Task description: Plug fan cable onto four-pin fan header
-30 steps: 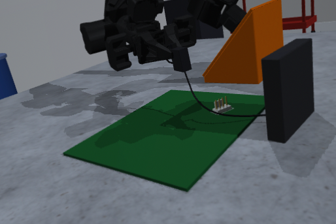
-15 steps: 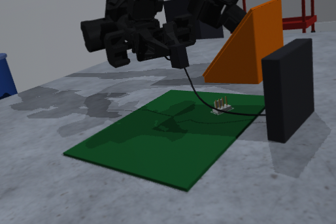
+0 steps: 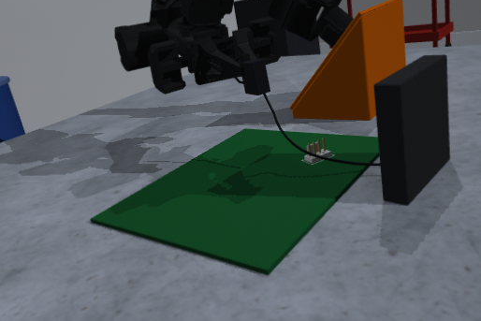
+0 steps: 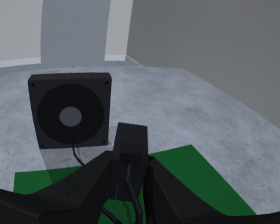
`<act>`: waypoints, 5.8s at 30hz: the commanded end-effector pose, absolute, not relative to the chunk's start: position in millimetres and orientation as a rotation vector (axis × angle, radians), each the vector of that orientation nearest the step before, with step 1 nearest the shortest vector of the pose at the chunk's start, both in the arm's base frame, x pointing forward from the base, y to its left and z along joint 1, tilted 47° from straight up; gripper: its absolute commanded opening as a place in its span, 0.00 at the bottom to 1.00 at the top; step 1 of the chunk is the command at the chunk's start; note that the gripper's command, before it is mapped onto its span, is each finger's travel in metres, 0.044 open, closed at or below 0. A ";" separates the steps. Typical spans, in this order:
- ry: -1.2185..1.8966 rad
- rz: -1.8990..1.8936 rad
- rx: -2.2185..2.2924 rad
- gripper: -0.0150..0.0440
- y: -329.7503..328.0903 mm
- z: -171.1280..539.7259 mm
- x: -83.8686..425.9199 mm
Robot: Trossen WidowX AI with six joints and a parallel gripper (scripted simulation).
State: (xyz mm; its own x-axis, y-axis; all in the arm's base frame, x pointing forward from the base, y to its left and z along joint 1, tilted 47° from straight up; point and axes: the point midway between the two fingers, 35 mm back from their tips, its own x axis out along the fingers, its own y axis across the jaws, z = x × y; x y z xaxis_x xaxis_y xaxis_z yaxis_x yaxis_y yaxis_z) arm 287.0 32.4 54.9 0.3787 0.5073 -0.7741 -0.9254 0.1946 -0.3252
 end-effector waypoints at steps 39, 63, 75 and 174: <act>0.578 1.085 -0.883 0.25 1.5 37.2 289.2; 0.579 1.085 -0.883 0.25 -14.6 22.2 291.2; 0.579 1.085 -0.883 0.25 -22.6 14.8 292.2; 0.590 1.084 -0.880 0.49 -42.9 -4.2 293.4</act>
